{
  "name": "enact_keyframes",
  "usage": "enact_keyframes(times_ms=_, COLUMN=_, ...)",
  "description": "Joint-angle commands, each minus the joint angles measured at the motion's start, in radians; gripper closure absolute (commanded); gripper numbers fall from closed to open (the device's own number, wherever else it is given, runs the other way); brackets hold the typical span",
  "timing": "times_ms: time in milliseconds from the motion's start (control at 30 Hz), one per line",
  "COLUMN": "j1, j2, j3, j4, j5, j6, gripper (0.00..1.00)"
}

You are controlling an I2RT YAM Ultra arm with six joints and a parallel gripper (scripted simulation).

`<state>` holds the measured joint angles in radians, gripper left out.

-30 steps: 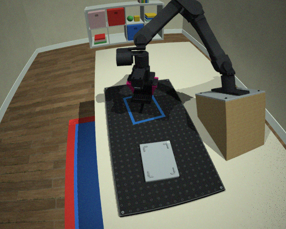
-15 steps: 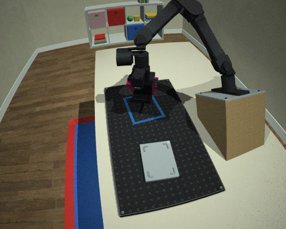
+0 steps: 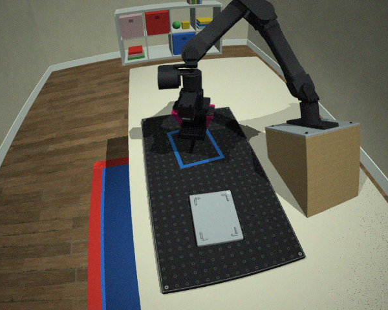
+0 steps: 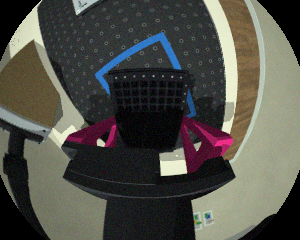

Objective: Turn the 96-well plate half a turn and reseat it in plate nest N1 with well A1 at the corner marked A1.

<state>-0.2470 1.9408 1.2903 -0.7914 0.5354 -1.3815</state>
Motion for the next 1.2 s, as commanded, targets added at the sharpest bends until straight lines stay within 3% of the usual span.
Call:
enact_keyframes(times_ms=0, j1=0.011, j2=-0.012, j3=0.007, j4=0.0, j5=-0.008, j6=0.0, gripper=1.0)
enact_keyframes(times_ms=1167, j1=-0.009, j2=0.011, j3=-0.015, j4=0.056, j5=-0.011, j6=-0.023, gripper=1.0)
